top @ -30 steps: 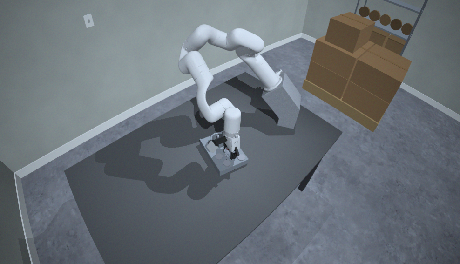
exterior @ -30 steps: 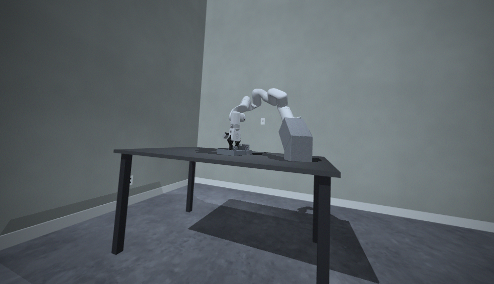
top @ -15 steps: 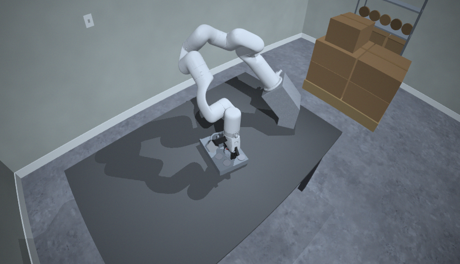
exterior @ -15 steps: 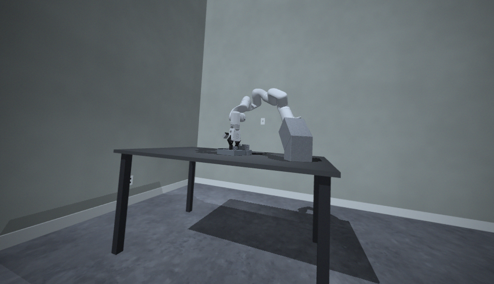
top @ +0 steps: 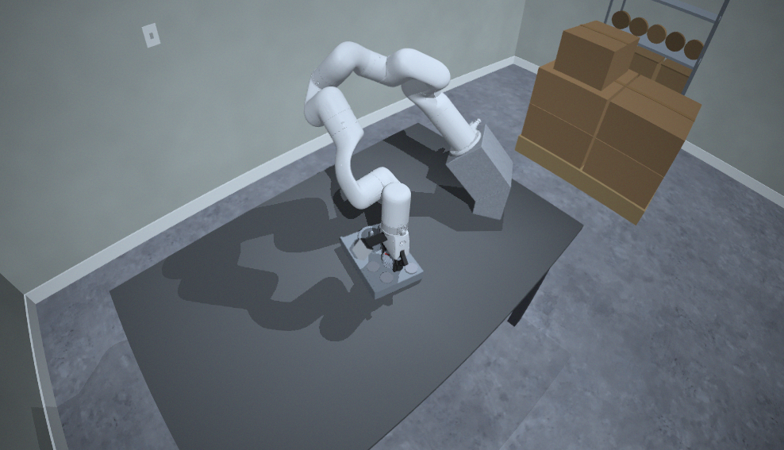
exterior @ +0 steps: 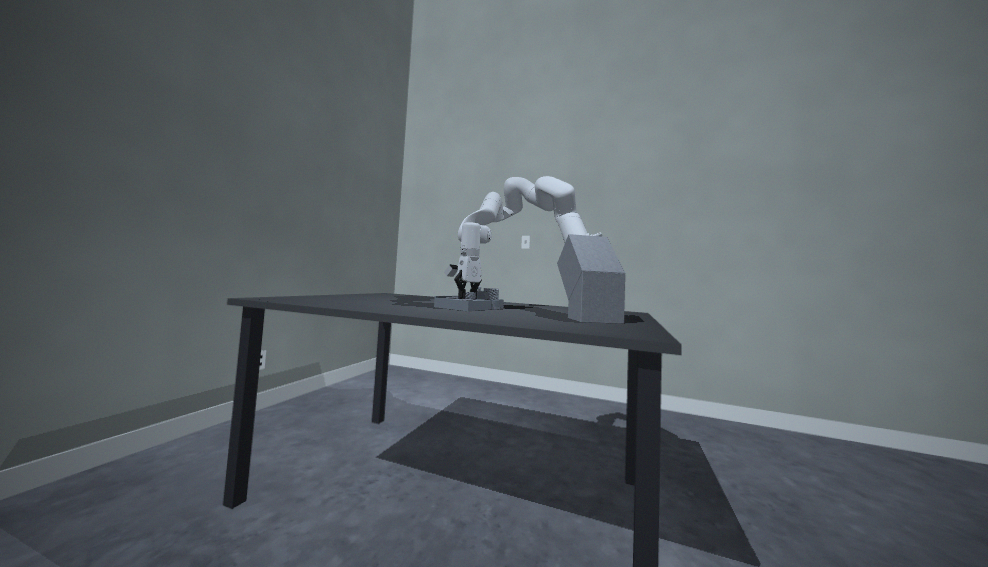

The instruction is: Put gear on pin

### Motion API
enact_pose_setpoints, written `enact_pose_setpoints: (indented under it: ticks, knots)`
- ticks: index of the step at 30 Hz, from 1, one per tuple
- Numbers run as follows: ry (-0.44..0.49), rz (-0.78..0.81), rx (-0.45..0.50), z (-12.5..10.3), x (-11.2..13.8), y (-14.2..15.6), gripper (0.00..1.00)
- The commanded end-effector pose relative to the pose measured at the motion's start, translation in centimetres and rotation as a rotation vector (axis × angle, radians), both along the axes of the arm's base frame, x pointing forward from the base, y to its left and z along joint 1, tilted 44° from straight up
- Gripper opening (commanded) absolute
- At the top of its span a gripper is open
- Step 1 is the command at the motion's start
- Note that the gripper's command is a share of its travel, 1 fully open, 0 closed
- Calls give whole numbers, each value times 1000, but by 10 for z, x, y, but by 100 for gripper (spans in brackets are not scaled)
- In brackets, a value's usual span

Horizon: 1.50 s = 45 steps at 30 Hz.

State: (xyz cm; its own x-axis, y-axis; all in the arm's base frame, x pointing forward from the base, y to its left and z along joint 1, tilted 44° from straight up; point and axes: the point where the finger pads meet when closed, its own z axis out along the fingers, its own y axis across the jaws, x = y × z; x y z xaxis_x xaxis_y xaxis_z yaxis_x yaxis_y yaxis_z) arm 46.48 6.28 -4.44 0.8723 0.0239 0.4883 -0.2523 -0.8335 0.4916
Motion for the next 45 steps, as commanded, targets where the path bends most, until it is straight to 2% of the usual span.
enact_pose_setpoints:
  ticks: [1, 26, 45]
  knots:
    - [-1, 2, 1, 1, 0, 1, 0]
    - [-1, 2, 1, 2, -1, 2, 0]
    - [-1, 2, 1, 22, -12, 17, 0]
